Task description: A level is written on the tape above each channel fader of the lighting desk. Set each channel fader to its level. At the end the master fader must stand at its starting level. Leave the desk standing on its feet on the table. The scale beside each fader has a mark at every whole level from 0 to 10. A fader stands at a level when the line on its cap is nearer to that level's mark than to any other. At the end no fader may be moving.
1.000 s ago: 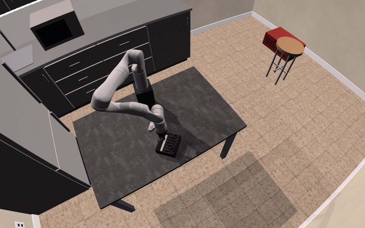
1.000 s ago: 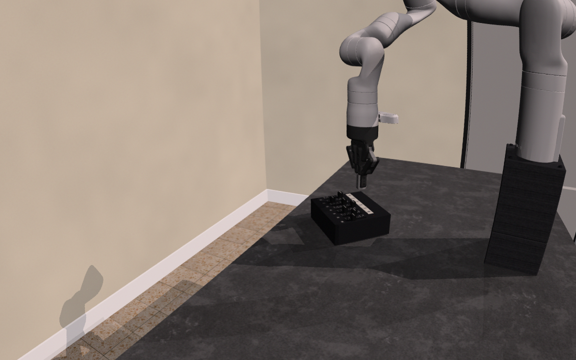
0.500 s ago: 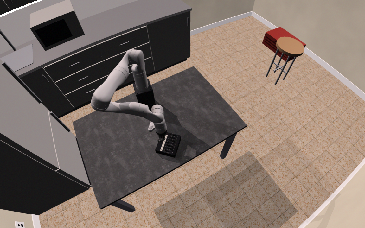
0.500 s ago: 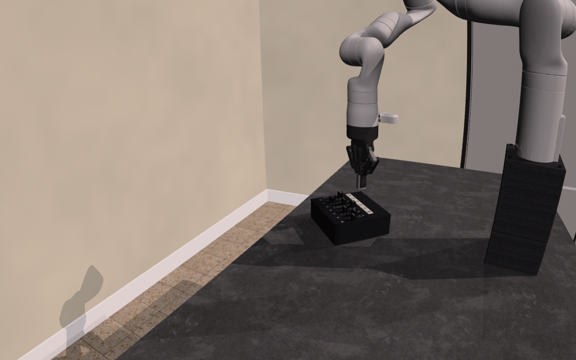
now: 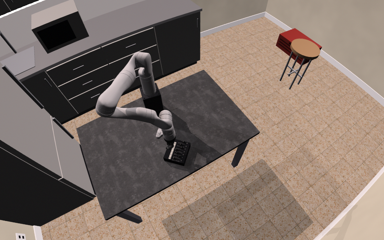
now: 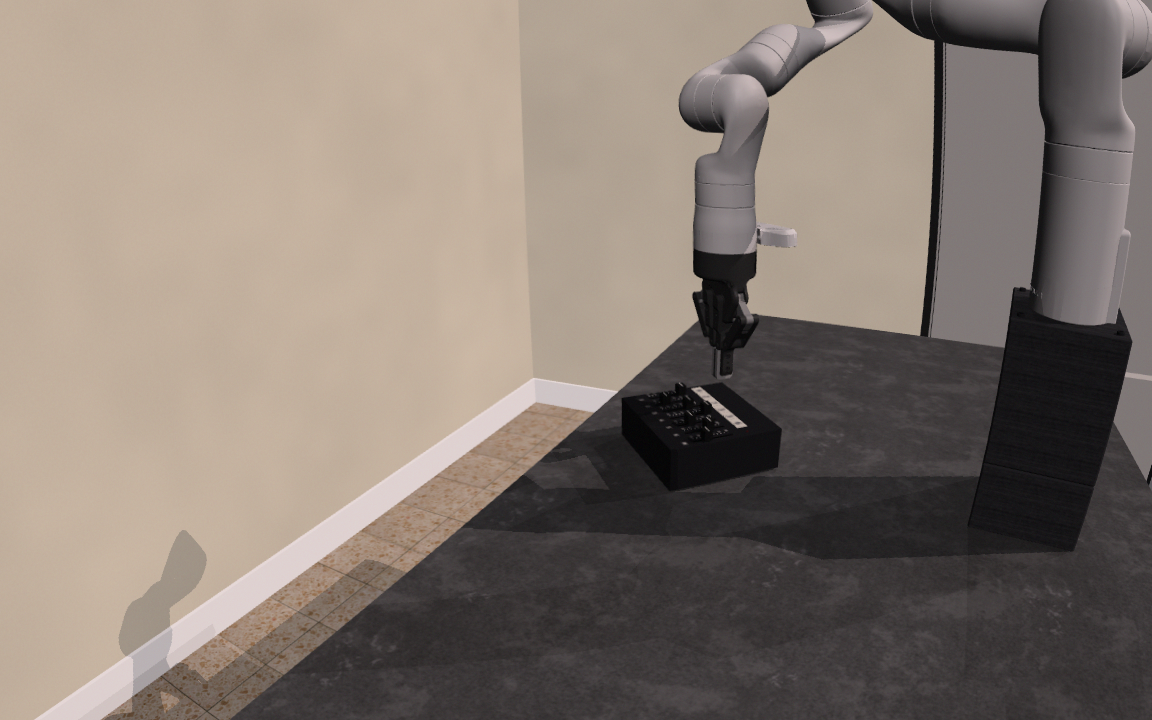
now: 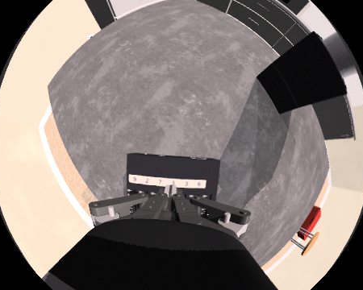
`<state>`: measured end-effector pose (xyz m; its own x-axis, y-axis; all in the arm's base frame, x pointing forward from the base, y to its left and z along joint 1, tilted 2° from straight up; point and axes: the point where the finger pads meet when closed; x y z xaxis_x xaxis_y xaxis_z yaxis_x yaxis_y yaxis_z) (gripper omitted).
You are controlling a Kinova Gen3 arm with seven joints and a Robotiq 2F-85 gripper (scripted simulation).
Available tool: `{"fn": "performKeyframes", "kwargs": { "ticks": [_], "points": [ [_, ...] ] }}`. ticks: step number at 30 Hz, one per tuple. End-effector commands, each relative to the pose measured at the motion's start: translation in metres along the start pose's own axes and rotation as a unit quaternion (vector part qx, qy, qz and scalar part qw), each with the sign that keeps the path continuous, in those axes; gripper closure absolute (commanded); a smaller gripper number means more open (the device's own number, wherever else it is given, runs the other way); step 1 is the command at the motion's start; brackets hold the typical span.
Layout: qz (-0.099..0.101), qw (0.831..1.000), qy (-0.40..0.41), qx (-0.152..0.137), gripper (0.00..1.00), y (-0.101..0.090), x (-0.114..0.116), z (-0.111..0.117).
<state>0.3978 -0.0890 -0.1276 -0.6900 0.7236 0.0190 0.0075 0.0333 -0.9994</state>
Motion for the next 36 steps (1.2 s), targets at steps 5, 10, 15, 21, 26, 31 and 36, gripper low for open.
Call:
{"fn": "performKeyframes", "kwargs": {
  "ticks": [5,10,15,21,26,31,36],
  "points": [
    [0.001,1.0,0.001,0.0,1.0,0.0,-0.001,0.0],
    [0.001,1.0,0.001,0.0,1.0,0.0,0.0,0.0],
    [0.001,1.0,0.004,0.0,1.0,0.001,0.0,0.0],
    [0.001,1.0,0.008,0.0,1.0,0.003,0.0,0.0],
    [0.001,1.0,0.01,0.0,1.0,0.005,0.0,0.0],
    [0.001,1.0,0.01,0.0,1.0,0.009,0.001,0.0],
    [0.001,1.0,0.01,0.0,1.0,0.014,0.001,0.0]
  ]
}}
Point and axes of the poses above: the point where the finger pads meet when closed, its own y axis out along the fingers, its own x axis across the jaws, z = x × y, and after that the axes turned 6 degrees about -y, right-handed
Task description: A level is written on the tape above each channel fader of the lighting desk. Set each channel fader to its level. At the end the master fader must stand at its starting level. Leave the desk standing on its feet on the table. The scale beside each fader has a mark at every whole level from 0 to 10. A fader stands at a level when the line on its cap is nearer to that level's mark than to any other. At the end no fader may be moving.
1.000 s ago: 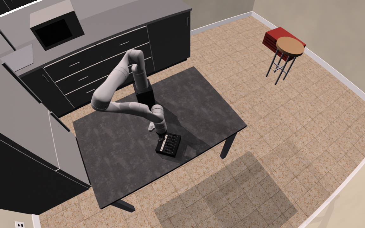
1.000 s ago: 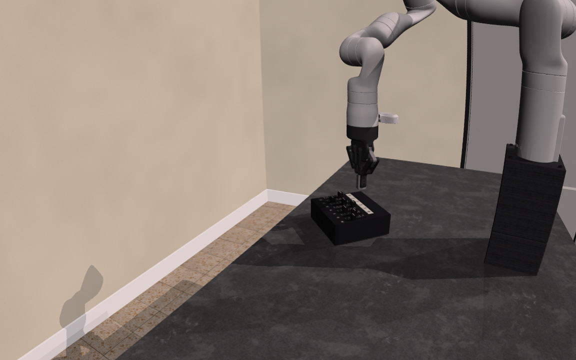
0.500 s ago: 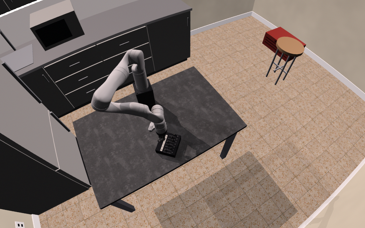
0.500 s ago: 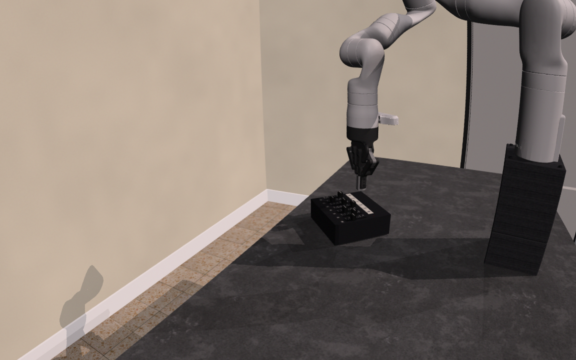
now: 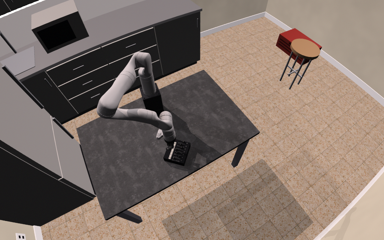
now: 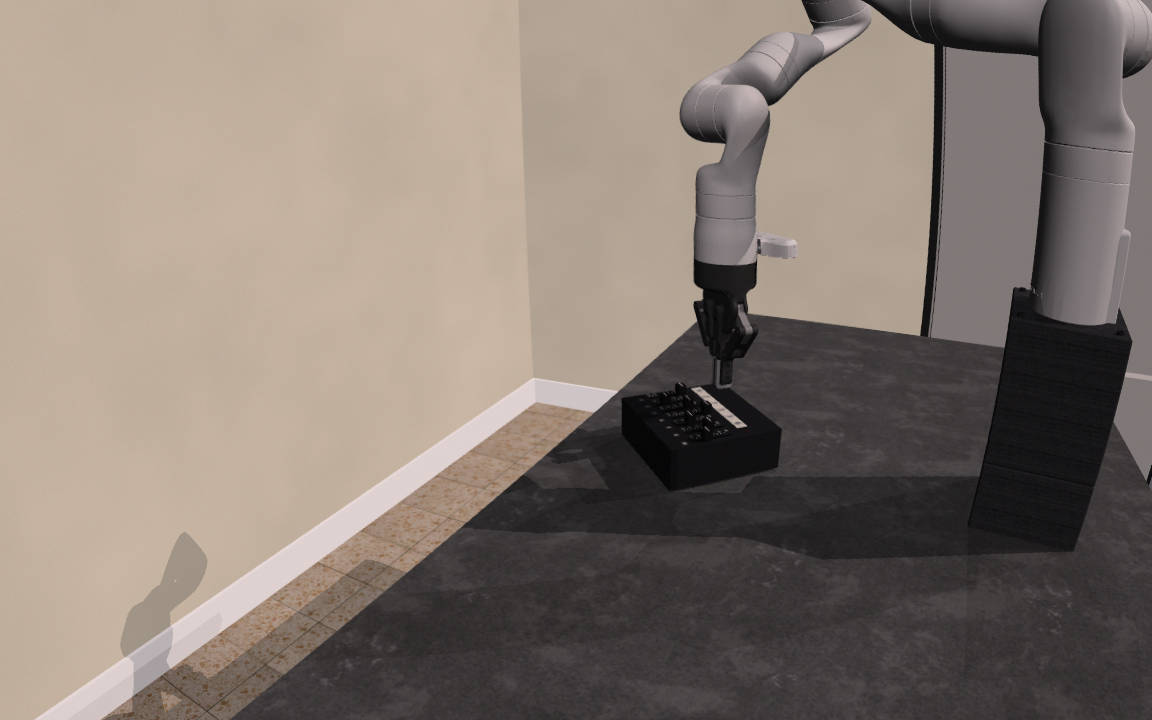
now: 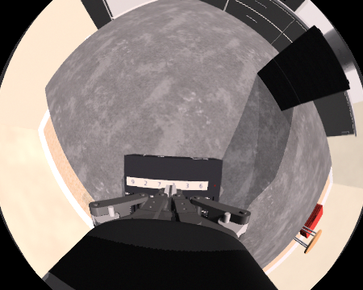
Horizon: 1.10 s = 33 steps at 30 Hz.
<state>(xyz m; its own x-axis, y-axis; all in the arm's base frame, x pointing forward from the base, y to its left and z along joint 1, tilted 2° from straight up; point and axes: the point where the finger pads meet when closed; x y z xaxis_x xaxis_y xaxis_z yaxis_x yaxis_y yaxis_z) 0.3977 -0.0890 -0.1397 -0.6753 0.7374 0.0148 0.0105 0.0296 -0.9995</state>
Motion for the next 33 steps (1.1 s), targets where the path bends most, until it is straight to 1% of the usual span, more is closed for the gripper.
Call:
{"fn": "performKeyframes", "kwargs": {
  "ticks": [1,16,33],
  "points": [
    [-0.001,1.0,0.0,0.0,1.0,0.0027,0.0014,-0.0005],
    [-0.001,1.0,0.0,0.0,1.0,0.0104,0.0023,-0.0004],
    [-0.001,1.0,0.0,0.0,1.0,0.0115,0.0025,-0.0004]
  ]
}}
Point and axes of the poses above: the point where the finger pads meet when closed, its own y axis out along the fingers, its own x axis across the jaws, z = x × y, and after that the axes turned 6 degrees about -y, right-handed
